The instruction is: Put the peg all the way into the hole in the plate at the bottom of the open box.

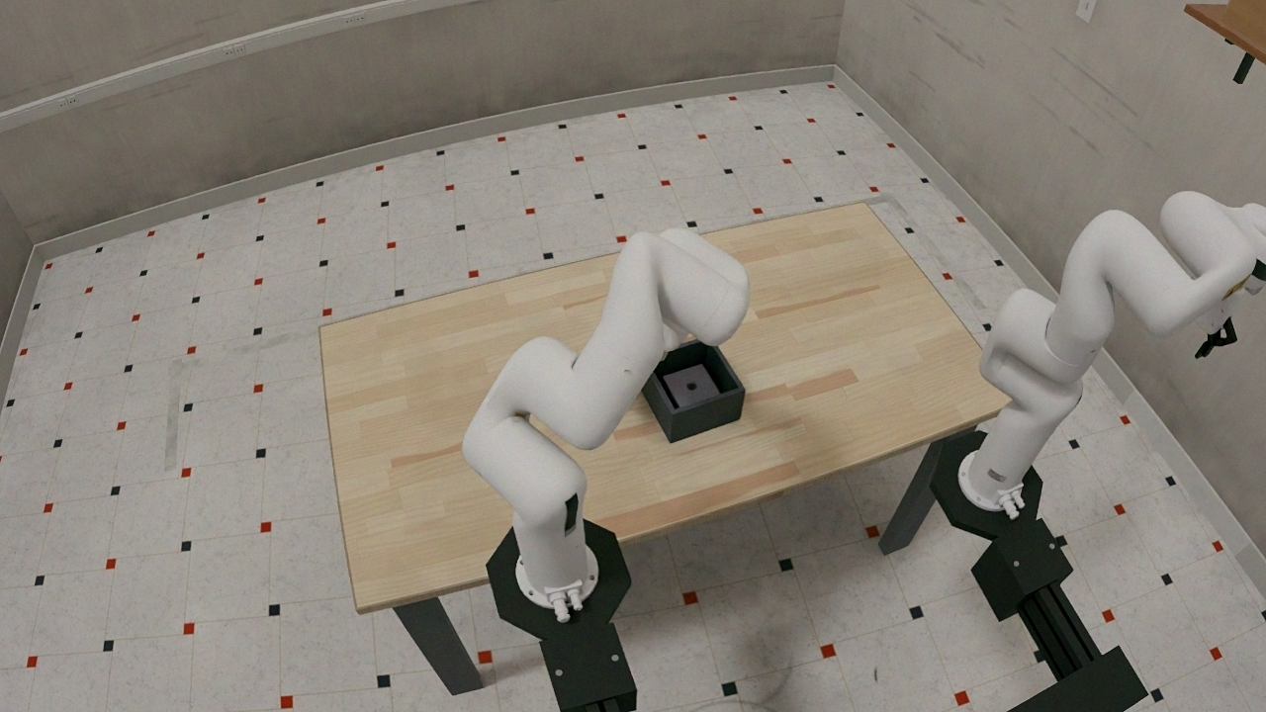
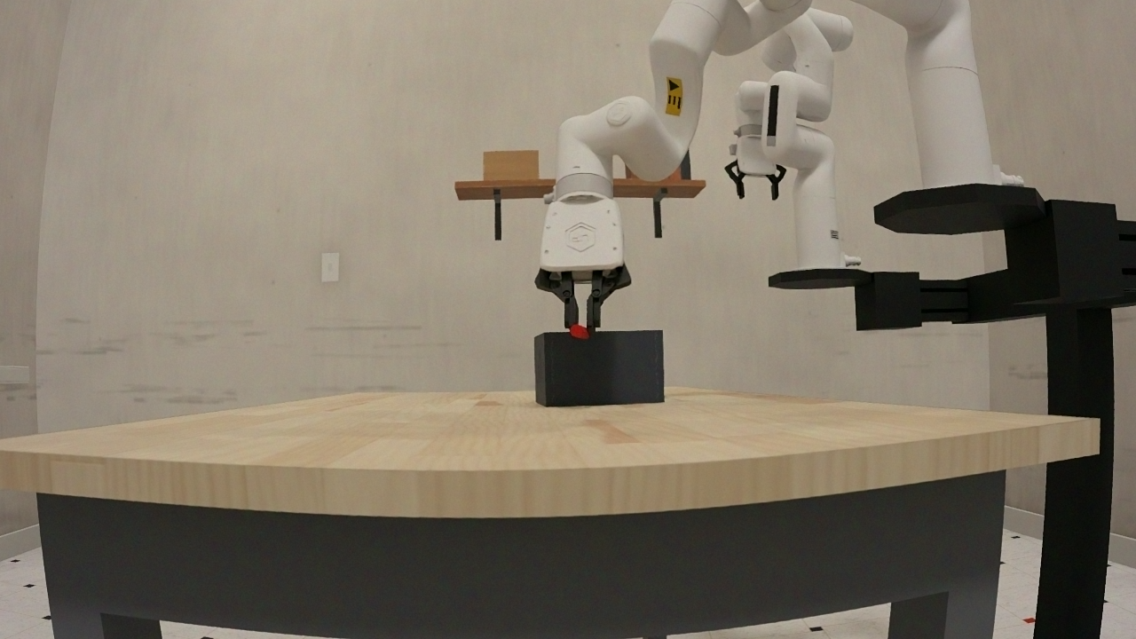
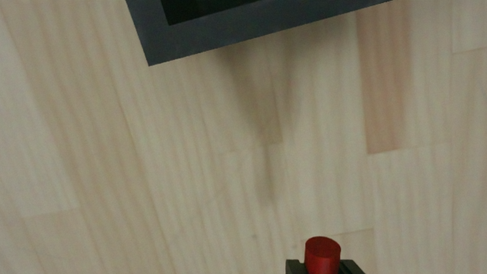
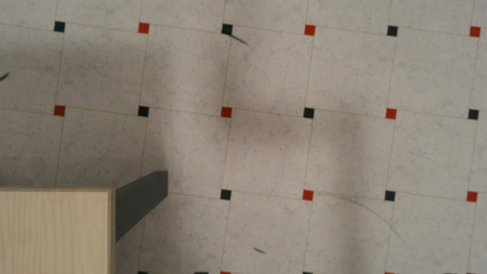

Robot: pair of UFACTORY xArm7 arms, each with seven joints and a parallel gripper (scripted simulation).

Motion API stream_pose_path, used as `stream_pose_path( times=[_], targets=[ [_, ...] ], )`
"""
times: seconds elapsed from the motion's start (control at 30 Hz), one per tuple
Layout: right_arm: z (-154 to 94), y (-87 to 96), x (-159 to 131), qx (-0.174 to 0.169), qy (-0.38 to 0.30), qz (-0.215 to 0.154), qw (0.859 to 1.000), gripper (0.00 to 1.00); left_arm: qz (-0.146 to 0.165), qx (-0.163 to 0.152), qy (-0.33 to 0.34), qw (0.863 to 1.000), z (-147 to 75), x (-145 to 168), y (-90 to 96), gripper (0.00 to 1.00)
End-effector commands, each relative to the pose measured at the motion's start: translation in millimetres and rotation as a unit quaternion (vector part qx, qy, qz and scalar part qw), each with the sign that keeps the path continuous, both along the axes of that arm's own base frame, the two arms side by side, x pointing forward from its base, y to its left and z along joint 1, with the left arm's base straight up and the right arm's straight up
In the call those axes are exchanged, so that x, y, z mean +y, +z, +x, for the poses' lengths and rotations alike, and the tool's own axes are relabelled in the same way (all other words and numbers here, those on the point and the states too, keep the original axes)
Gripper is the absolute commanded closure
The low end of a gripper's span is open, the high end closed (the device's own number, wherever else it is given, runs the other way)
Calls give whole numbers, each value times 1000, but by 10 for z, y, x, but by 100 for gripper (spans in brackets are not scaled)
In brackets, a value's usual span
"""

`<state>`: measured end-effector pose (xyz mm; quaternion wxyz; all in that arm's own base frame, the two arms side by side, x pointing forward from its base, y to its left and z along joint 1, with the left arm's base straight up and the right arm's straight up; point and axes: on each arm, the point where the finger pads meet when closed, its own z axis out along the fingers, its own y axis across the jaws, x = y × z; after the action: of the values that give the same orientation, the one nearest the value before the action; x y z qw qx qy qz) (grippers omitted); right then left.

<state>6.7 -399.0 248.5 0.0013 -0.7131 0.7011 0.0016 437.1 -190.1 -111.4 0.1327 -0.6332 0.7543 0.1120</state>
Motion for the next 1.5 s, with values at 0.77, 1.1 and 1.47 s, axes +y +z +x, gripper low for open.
stream_pose_path(
  times=[0.77,1.1,1.47],
  targets=[
    [1,15,-10,0,0,-2,1000,0,-1,-2,81,997,18,-9,31,100],
    [1,15,-10,0,0,-2,1000,0,-1,-2,135,991,18,-9,32,100],
    [1,15,-10,0,0,-2,1000,0,-1,-2,143,990,18,-9,32,100]
  ],
)
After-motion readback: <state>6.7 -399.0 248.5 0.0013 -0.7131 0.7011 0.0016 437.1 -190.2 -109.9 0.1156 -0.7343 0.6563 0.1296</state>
